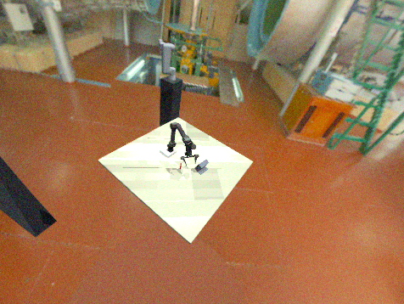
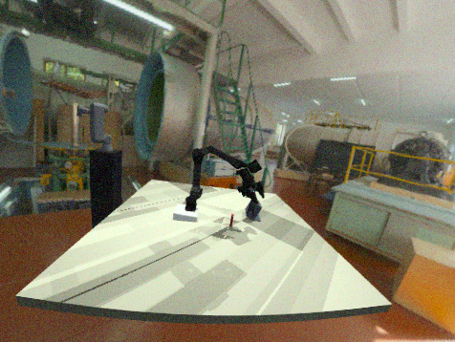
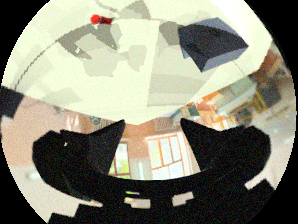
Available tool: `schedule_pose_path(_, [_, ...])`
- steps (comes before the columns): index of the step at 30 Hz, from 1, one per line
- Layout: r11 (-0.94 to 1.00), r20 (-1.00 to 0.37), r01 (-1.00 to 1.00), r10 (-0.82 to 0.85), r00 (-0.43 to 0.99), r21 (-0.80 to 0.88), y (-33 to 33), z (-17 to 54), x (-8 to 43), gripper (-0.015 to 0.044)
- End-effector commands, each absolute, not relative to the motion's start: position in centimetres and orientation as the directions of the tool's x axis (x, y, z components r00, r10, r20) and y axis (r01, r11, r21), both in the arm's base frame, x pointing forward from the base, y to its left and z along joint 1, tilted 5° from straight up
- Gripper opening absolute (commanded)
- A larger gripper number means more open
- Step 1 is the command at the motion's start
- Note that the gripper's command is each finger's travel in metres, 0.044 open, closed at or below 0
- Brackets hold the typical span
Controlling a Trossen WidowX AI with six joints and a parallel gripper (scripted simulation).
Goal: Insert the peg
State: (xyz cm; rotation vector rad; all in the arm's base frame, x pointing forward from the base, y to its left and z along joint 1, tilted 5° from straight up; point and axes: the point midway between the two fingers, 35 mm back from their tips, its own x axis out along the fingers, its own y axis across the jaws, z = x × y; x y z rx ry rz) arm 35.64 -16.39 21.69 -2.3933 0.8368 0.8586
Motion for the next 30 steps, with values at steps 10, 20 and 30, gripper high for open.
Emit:
schedule_pose_path(10, [-0.740, -0.913, -0.666, -0.201, 0.355, -0.096, -15.4, 15.2, 30.3, 0.0440])
schedule_pose_path(20, [-0.759, -0.992, -0.647, -0.012, 0.129, -0.075, -13.5, 12.2, 25.5, 0.0440])
schedule_pose_path(30, [-0.760, -0.995, -0.645, 0.019, 0.096, -0.077, -13.3, 11.7, 24.4, 0.0440])
